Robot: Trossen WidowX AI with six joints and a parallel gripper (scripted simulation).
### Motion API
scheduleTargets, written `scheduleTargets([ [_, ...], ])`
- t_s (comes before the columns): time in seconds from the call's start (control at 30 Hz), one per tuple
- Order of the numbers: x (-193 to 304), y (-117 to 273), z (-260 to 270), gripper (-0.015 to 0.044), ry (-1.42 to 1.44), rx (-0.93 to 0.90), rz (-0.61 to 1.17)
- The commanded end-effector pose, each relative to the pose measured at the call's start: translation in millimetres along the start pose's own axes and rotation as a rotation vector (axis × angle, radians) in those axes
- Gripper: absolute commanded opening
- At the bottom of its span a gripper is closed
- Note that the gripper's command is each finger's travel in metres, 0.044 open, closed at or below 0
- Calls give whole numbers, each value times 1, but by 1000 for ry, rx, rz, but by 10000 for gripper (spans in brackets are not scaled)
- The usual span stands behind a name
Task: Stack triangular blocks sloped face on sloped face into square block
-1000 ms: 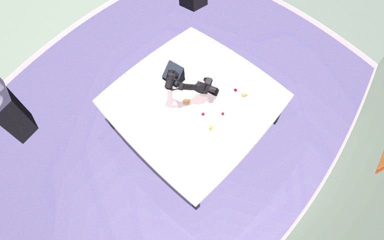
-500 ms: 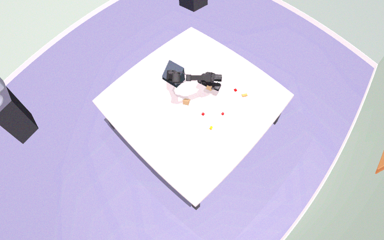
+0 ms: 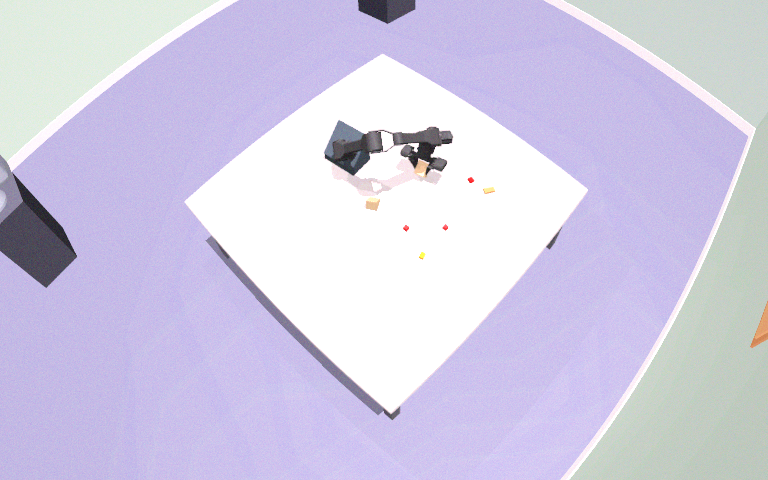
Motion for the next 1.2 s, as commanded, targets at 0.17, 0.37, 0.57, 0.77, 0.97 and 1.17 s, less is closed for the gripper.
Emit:
scheduleTargets([
  [0.17,-32,2,0,0,-6,25,227],
  [0.37,-52,0,1,0,17,25,368],
  [0.57,-49,-1,3,105,17,18,340],
  [0.77,-49,-1,3,263,17,18,340],
  [0.97,-49,-1,3,420,17,18,340],
  [1.17,-49,-1,3,440,17,18,340],
])
Point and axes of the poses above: the point midway between the two fingers, 35 mm back from their tips, its own y axis back along the fingers, its own z axis across the jaws, x = y × z, the point moved 7 cm from there along y, back along the fingers, and after that the axes turned 4 degrees about -y, right-handed, at the moved point
